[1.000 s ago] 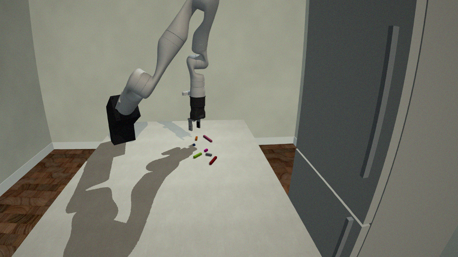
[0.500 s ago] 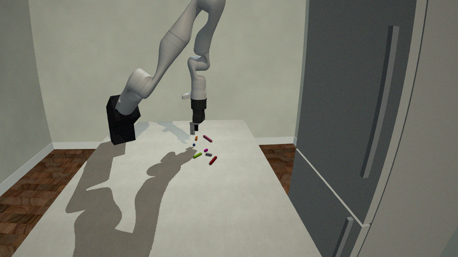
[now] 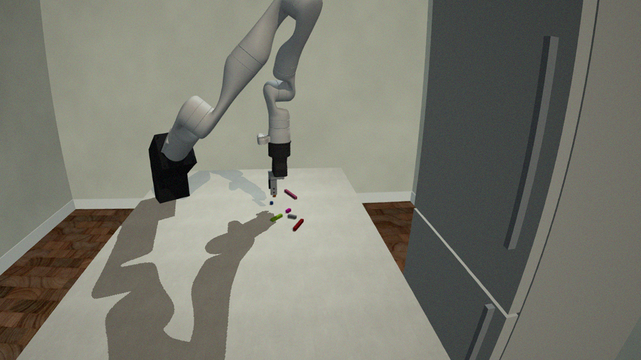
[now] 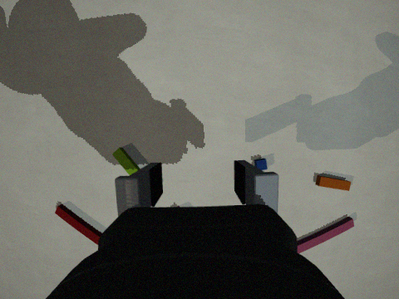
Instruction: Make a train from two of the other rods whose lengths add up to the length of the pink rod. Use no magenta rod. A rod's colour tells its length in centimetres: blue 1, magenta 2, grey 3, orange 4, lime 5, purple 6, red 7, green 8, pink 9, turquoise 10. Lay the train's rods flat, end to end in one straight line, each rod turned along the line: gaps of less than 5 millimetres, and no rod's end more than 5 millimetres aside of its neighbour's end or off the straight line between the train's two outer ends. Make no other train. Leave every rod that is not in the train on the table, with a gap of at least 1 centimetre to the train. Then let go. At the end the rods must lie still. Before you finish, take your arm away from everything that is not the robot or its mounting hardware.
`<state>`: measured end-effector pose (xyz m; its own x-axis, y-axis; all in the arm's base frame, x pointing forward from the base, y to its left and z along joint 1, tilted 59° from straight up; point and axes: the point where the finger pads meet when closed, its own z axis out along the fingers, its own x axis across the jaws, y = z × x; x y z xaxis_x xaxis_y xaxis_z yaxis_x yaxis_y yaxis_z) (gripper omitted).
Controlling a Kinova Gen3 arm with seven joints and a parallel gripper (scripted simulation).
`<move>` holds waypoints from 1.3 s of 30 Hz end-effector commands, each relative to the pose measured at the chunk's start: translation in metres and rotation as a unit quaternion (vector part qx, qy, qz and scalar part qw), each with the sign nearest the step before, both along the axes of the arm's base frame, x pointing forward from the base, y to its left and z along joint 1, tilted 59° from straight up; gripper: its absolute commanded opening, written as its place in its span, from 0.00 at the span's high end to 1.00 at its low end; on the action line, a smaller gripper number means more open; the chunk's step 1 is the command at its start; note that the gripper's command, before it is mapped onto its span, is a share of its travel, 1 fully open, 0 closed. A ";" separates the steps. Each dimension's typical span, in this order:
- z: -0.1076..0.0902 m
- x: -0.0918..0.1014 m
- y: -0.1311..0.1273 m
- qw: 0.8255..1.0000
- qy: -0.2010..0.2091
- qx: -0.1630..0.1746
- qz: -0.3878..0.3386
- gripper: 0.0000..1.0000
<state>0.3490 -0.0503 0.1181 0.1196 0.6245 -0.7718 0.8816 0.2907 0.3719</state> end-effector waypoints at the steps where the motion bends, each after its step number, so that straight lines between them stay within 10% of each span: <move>1: 0.006 -0.002 -0.006 1.000 0.024 -0.009 0.012 0.00; 22: 0.036 -0.003 -0.035 0.966 0.186 -0.115 0.135 0.00; 39: 0.046 -0.003 -0.044 0.944 0.236 -0.149 0.174 0.00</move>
